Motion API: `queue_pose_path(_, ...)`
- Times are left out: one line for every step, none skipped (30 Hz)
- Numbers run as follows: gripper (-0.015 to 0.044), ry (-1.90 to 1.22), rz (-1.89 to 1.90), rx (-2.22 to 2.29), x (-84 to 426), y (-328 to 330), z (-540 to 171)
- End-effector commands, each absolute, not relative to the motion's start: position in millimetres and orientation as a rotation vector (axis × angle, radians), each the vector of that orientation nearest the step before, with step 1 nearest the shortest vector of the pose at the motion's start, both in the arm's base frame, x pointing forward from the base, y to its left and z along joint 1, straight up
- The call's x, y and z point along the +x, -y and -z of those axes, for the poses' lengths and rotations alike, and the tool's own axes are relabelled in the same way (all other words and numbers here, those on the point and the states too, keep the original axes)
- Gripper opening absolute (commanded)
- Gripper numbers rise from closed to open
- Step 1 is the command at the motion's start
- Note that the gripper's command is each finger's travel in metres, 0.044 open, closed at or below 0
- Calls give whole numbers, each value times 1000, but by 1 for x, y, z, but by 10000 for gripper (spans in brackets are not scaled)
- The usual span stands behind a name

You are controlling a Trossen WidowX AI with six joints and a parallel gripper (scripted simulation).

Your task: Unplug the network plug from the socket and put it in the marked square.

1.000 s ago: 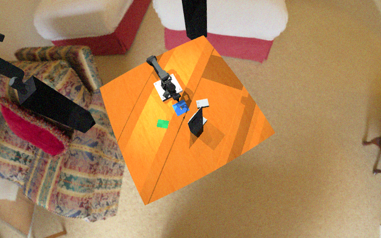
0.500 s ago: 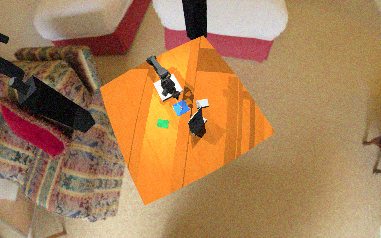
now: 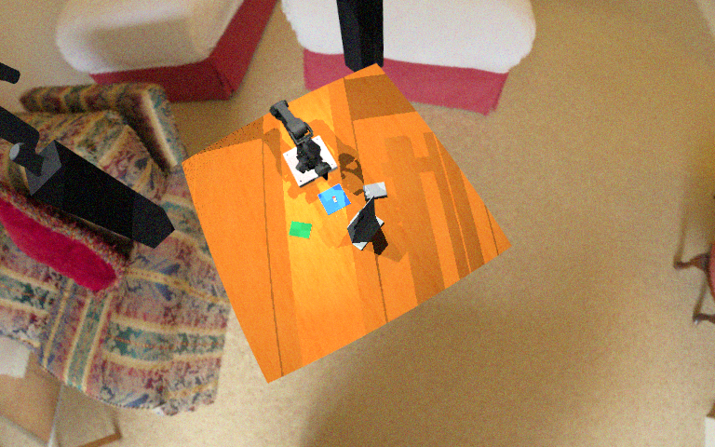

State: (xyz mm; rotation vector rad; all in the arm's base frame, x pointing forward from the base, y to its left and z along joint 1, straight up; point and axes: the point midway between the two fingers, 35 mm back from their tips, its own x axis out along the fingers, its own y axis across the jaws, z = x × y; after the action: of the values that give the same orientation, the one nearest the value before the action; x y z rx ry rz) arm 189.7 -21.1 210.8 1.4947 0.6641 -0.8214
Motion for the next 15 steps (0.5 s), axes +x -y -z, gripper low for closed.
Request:
queue_pose_path(156,-672,815,1492,190,20,-222)
queue_pose_path(156,-672,815,1492,190,20,-225)
queue_pose_path(156,-672,815,1492,189,20,-228)
queue_pose_path(156,-672,814,1491,189,20,-230)
queue_pose_path(156,-672,814,1491,189,20,-231)
queue_pose_path(156,-672,814,1491,189,20,-232)
queue_pose_path(182,-672,814,1491,189,20,-232)
queue_pose_path(209,-672,814,1491,189,20,-232)
queue_pose_path(235,-672,814,1491,189,20,-232)
queue_pose_path(261,-672,814,1491,189,20,-232)
queue_pose_path(287,-672,814,1491,189,20,-232)
queue_pose_path(314,-672,814,1491,189,20,-232)
queue_pose_path(340,-672,814,1491,189,20,-232)
queue_pose_path(366,-672,814,1491,189,20,-232)
queue_pose_path(392,-672,814,1491,189,20,-232)
